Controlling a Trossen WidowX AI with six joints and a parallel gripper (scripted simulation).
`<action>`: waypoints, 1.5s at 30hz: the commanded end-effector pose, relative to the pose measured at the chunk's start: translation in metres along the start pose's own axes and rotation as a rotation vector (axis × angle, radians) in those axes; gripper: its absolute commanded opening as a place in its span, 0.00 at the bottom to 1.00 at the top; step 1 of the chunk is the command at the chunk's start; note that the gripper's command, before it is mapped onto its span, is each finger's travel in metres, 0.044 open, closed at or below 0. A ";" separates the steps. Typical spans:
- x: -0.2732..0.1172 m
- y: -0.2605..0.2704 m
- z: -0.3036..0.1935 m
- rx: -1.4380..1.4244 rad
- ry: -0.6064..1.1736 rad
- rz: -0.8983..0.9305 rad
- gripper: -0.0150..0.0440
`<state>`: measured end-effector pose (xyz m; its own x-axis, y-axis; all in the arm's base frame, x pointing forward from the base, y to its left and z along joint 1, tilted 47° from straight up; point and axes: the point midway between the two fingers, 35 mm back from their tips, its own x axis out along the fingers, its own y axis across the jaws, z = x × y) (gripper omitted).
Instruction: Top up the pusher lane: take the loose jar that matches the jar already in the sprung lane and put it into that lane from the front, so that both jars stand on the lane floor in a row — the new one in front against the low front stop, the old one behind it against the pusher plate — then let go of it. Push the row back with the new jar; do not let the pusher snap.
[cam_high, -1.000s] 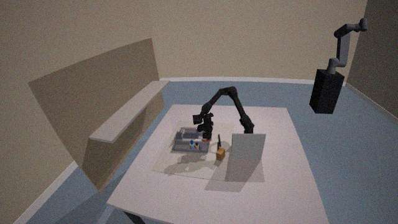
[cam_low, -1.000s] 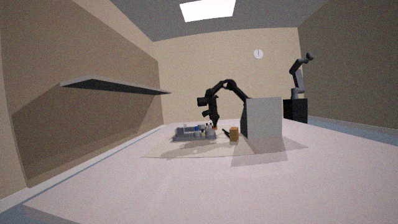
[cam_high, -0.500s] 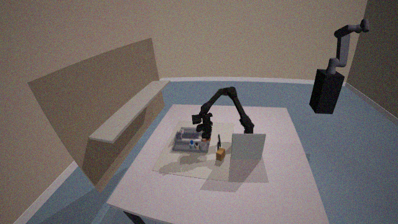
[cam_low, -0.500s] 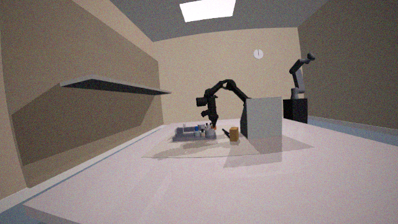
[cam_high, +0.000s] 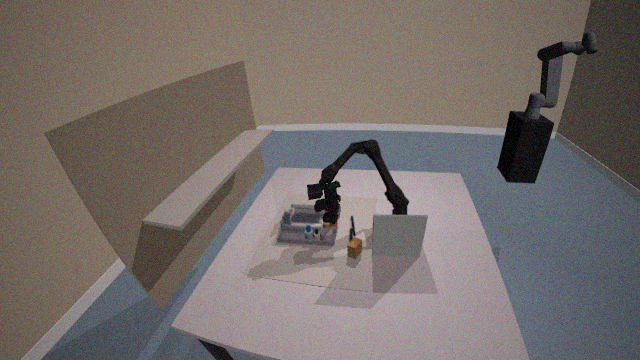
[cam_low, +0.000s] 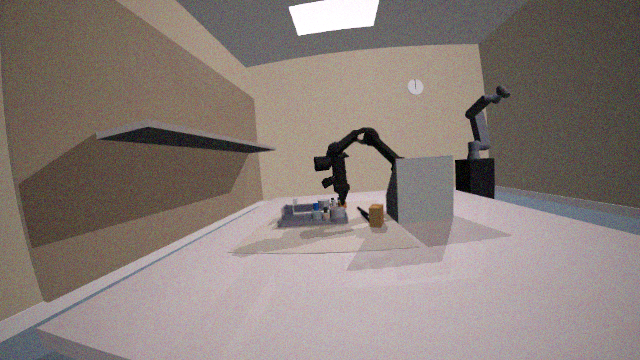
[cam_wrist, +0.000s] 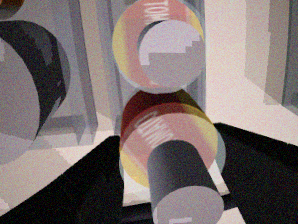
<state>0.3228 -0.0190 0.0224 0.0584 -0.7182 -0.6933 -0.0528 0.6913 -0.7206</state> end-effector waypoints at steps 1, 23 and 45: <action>-0.004 -0.002 0.009 0.012 -0.020 -0.004 0.25; -0.006 -0.004 0.017 0.012 -0.021 -0.004 0.25; -0.005 -0.003 0.017 0.012 -0.021 -0.004 0.25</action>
<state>0.3338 -0.0171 0.0254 0.0598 -0.7174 -0.6940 -0.0525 0.6921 -0.7199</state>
